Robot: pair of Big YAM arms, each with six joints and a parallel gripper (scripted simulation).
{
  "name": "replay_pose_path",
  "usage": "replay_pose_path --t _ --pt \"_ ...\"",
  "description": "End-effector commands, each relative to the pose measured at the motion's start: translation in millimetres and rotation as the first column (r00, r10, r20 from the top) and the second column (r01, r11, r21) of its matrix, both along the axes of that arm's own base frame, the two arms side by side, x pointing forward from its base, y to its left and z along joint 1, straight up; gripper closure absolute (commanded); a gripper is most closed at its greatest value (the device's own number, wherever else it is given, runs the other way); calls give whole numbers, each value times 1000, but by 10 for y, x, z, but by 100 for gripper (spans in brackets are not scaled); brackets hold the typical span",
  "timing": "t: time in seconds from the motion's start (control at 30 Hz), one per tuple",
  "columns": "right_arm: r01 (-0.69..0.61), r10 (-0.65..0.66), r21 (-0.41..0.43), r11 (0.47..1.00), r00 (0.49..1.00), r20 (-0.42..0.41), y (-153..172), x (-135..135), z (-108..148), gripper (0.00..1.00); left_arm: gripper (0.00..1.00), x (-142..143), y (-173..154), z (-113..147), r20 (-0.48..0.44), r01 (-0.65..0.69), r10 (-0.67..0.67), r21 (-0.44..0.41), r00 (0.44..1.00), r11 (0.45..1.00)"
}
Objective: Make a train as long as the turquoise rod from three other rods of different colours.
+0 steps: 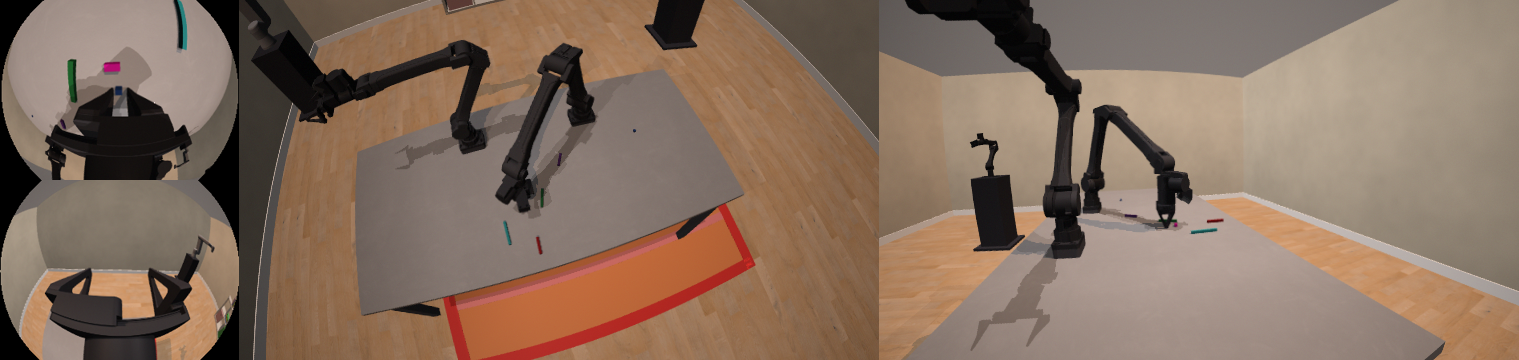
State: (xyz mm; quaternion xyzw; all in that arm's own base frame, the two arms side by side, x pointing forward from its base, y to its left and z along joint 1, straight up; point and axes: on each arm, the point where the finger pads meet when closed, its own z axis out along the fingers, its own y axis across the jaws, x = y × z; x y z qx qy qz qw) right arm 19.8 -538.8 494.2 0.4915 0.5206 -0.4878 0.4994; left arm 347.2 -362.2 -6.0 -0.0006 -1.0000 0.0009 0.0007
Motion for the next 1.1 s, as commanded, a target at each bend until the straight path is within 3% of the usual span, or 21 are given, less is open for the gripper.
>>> replay_pose_path --t 0.0,0.13,0.17,1.07 --pt "9 -8 -25 1000 1000 18 -58 -28 63 0 77 72 -6 26 16 -23 23 -10 1000 1000" --pt "9 -8 -25 1000 1000 18 -58 -28 63 0 77 72 -6 26 16 -23 23 -10 1000 1000" --pt "9 -8 -25 1000 1000 18 -58 -28 63 0 96 72 -6 26 16 -23 23 -10 1000 1000" --pt "9 -8 -25 1000 1000 18 -58 -28 63 0 96 72 -6 26 16 -23 23 -10 1000 1000"
